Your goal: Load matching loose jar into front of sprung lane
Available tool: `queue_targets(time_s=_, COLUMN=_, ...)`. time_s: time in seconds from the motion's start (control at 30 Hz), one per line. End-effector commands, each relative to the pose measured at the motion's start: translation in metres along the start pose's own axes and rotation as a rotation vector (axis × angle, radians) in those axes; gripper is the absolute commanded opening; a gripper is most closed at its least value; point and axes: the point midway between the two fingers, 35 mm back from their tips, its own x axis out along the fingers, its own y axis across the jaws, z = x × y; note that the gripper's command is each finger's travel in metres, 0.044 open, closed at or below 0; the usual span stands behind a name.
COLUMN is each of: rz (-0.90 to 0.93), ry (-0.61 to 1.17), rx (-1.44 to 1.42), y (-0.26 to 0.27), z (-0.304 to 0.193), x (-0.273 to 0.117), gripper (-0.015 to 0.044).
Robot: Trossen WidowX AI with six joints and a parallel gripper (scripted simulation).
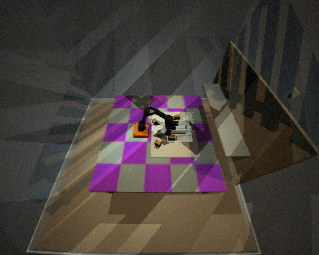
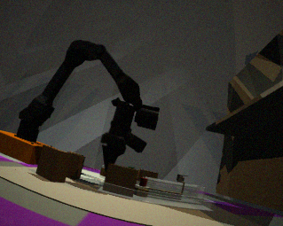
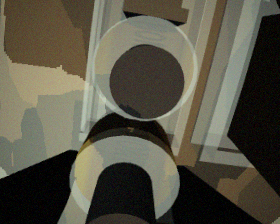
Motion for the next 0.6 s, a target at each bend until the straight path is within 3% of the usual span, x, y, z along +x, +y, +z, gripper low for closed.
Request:
queue_targets(time_s=0.0, rz=-0.003, ry=-0.032, rx=0.004, y=-0.0008, z=0.0109, x=-0.0043, gripper=0.0000)
queue_targets(time_s=0.57, rz=-0.003, ry=-0.032, rx=0.004, y=-0.0008, z=0.0169, x=-0.0059, gripper=0.0000)
